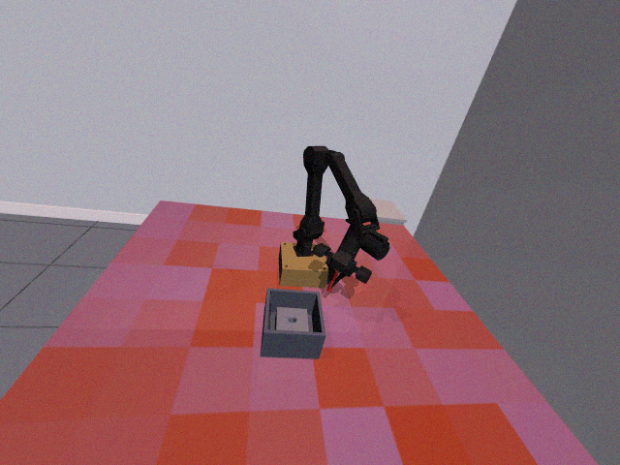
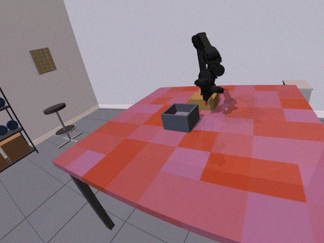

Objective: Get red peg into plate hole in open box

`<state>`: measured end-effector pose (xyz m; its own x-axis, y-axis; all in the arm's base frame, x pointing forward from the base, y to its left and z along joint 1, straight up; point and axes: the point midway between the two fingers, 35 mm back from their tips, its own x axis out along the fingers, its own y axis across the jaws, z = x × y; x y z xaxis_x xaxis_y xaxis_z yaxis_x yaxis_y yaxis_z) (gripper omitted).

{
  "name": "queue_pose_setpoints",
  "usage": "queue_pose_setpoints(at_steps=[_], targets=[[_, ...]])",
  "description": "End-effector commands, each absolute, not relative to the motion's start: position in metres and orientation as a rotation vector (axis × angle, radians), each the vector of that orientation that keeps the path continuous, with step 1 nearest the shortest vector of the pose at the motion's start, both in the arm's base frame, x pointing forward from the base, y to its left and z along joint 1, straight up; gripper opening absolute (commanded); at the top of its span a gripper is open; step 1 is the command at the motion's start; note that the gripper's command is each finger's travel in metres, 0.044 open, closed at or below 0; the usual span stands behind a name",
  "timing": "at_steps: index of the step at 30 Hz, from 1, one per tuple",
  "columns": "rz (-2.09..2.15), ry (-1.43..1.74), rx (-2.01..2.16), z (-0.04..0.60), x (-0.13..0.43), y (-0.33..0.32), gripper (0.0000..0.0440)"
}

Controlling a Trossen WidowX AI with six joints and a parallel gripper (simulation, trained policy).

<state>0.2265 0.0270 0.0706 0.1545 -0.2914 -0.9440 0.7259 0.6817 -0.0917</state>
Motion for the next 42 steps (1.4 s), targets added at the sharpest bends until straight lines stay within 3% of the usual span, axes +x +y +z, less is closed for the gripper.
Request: queue_pose_setpoints(at_steps=[1, 20, 42], targets=[[-0.762, 1.191, 0.431, 0.081, 0.235, 0.021, 0.0000], [-0.831, 1.167, 0.502, 0.107, 0.272, -0.037, 0.0000], [-0.912, 1.142, 0.641, 0.088, 0.303, -0.105, 0.0000]])
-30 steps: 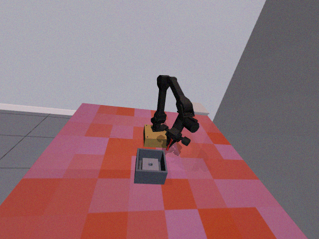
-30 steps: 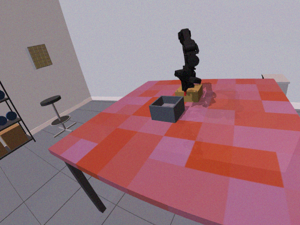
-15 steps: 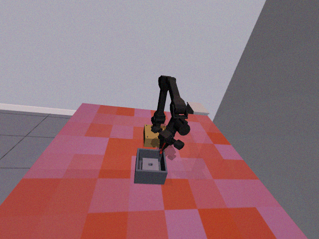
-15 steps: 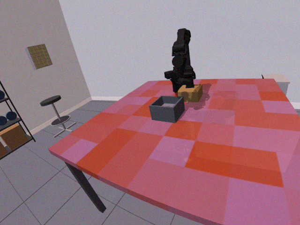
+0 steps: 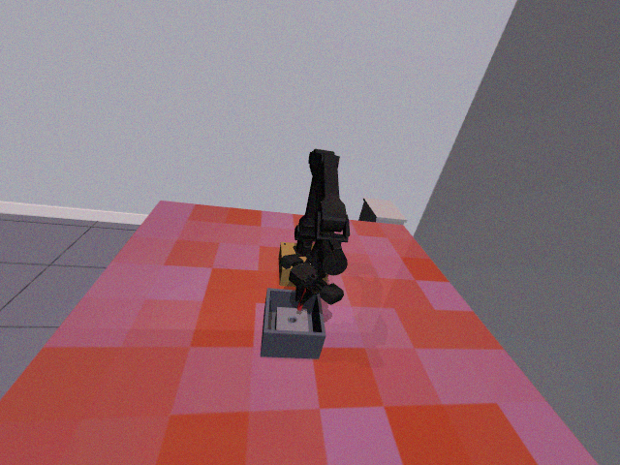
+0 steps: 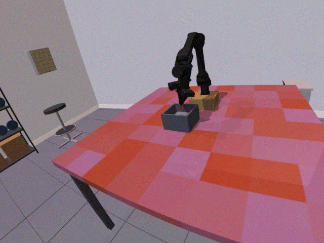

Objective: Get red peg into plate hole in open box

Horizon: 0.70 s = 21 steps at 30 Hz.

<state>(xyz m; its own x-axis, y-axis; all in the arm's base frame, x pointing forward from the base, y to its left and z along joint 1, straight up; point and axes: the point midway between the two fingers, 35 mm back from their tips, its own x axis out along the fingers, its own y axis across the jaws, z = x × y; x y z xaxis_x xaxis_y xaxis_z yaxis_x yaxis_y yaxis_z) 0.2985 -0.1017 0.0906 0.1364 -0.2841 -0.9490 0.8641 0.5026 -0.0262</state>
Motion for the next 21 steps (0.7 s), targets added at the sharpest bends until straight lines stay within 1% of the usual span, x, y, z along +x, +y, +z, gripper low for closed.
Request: queue_pose_setpoints(at_steps=[1, 6, 8, 12, 13, 15, 19, 21], targets=[[-0.914, 1.143, 0.646, 0.085, 0.304, -0.107, 0.0000], [-0.922, 1.162, 0.661, 0.070, 0.306, -0.114, 0.0003], [-0.923, 1.174, 0.660, 0.063, 0.306, -0.116, 0.0025], [-0.919, 1.199, 0.647, 0.052, 0.307, -0.121, 0.0114], [-0.918, 1.210, 0.640, 0.050, 0.306, -0.122, 0.0131], [-0.918, 1.226, 0.626, 0.047, 0.308, -0.124, 0.0145], [-0.911, 1.227, 0.610, 0.045, 0.318, -0.131, 0.0248], [-0.908, 1.226, 0.599, 0.046, 0.323, -0.135, 0.0291]])
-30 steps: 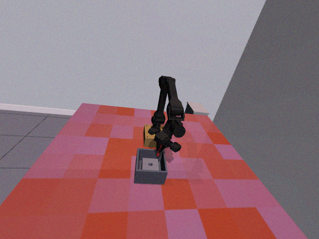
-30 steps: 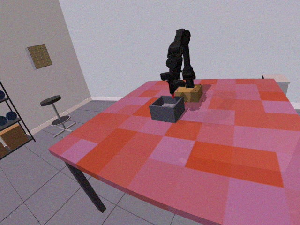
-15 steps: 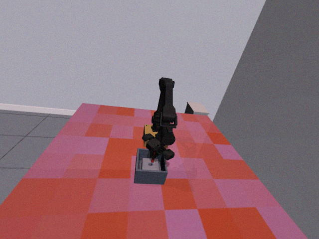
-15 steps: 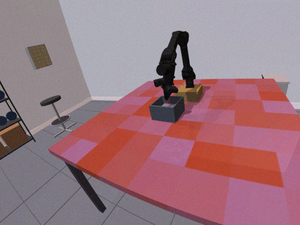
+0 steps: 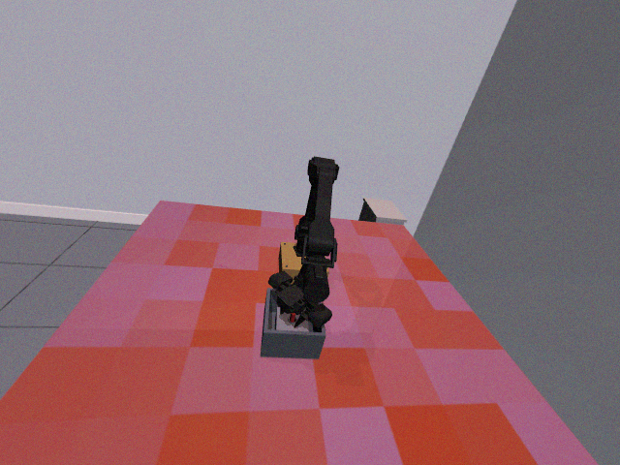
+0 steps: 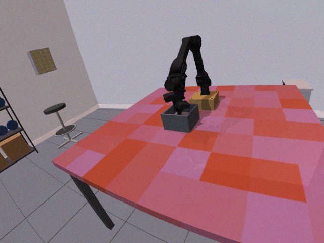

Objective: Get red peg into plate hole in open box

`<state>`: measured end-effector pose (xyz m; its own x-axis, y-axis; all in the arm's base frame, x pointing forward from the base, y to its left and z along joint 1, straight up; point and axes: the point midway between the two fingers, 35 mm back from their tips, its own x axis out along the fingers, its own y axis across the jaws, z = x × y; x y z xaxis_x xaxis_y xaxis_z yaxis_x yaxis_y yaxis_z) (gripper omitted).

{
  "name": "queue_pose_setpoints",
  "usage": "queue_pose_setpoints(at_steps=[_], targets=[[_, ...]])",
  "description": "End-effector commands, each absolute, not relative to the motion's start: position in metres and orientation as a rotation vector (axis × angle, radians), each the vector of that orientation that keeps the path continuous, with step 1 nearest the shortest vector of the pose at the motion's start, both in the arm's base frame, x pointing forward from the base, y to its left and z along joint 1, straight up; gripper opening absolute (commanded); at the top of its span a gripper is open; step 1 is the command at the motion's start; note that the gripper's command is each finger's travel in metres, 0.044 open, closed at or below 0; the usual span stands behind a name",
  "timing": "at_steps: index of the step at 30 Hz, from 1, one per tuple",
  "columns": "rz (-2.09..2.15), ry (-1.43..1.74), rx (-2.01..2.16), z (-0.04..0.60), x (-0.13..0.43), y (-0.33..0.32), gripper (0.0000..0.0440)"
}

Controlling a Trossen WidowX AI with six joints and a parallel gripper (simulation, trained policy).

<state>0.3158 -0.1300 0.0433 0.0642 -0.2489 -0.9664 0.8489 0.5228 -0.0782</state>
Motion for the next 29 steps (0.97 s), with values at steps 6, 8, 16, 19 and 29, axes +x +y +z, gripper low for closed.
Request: queue_pose_setpoints(at_steps=[6, 8, 16, 19, 29], targets=[[-0.902, 1.218, 0.569, 0.050, 0.335, -0.147, 0.0405], [-0.899, 1.197, 0.564, 0.053, 0.341, -0.152, 0.0440], [-0.908, 1.129, 0.546, 0.064, 0.355, -0.171, 0.0440], [-0.914, 1.100, 0.539, 0.069, 0.360, -0.178, 0.0440], [-0.926, 1.047, 0.529, 0.077, 0.370, -0.191, 0.0440]])
